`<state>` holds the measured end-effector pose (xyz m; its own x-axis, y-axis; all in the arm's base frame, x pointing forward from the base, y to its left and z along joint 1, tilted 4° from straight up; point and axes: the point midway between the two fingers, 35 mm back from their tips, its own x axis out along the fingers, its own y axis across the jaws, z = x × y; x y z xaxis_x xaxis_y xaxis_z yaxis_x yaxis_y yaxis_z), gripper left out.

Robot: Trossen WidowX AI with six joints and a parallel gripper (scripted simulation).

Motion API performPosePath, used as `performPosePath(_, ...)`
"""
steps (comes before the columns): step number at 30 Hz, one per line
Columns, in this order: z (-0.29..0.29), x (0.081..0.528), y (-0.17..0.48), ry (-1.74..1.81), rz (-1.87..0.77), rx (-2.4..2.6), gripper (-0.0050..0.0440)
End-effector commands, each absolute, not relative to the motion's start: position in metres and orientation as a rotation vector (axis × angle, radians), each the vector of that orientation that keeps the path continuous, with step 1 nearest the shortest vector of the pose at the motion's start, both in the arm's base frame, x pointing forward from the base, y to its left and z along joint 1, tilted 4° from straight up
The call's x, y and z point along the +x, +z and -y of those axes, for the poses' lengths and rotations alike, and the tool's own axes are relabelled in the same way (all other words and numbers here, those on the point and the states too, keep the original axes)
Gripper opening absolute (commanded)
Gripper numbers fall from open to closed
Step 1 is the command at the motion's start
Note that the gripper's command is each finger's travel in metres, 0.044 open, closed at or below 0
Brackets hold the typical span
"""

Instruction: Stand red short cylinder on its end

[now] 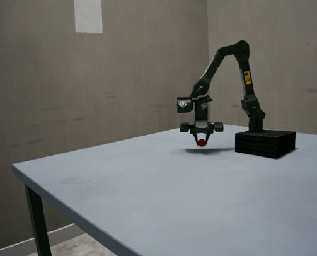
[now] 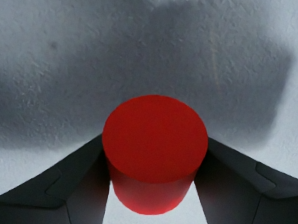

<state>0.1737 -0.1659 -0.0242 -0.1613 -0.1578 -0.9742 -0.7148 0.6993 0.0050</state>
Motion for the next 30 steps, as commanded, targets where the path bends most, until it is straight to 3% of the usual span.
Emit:
performPosePath(1,0.171,0.171,-0.020,0.609,-1.505,-0.647,0.0125)
performPosePath(18,0.185,0.160,-0.029,0.752,-0.750,-0.323,0.0125)
performPosePath(30,0.187,0.157,-0.032,0.770,-0.573,-0.248,0.0125)
